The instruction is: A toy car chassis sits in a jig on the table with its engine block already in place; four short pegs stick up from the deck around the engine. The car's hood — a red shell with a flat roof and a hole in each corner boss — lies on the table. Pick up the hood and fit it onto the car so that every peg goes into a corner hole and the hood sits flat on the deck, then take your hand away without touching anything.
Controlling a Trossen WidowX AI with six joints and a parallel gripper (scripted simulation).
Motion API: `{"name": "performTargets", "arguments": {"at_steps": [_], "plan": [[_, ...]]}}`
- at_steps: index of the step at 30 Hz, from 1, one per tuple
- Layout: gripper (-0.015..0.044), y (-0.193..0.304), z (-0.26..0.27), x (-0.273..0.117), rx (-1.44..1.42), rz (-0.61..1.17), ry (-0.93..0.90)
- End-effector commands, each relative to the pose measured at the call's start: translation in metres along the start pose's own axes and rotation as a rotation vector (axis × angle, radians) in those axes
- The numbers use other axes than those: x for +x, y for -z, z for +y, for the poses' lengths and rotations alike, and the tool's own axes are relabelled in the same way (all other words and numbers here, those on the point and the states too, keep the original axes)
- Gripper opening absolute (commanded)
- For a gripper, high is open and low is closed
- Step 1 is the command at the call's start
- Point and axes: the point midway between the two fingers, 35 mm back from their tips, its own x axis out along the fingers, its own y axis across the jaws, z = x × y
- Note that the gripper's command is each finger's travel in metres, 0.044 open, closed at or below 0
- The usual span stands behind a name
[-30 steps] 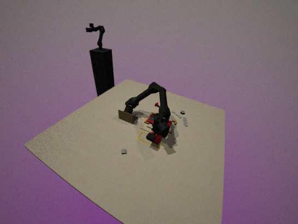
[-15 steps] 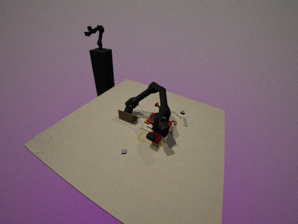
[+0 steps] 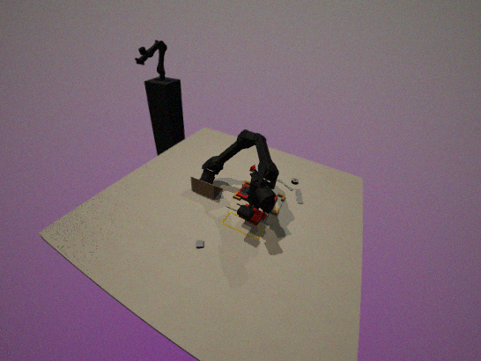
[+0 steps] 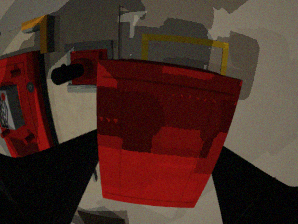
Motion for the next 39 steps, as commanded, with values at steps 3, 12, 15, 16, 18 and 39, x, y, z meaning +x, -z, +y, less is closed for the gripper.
{"name": "performTargets", "arguments": {"at_steps": [3,12,15,16,18,39], "plan": [[0.0000,0.000,-0.002,-0.022,-0.002,-0.006,0.006],[0.0000,0.000,-0.002,-0.041,-0.002,-0.006,0.007],[0.0000,-0.001,0.003,-0.037,-0.001,-0.003,0.003],[0.0000,-0.001,0.008,-0.038,-0.003,-0.004,0.004],[0.0000,-0.003,0.019,-0.039,-0.008,-0.004,0.005],[0.0000,-0.002,0.137,-0.042,-0.061,-0.007,0.004]]}}
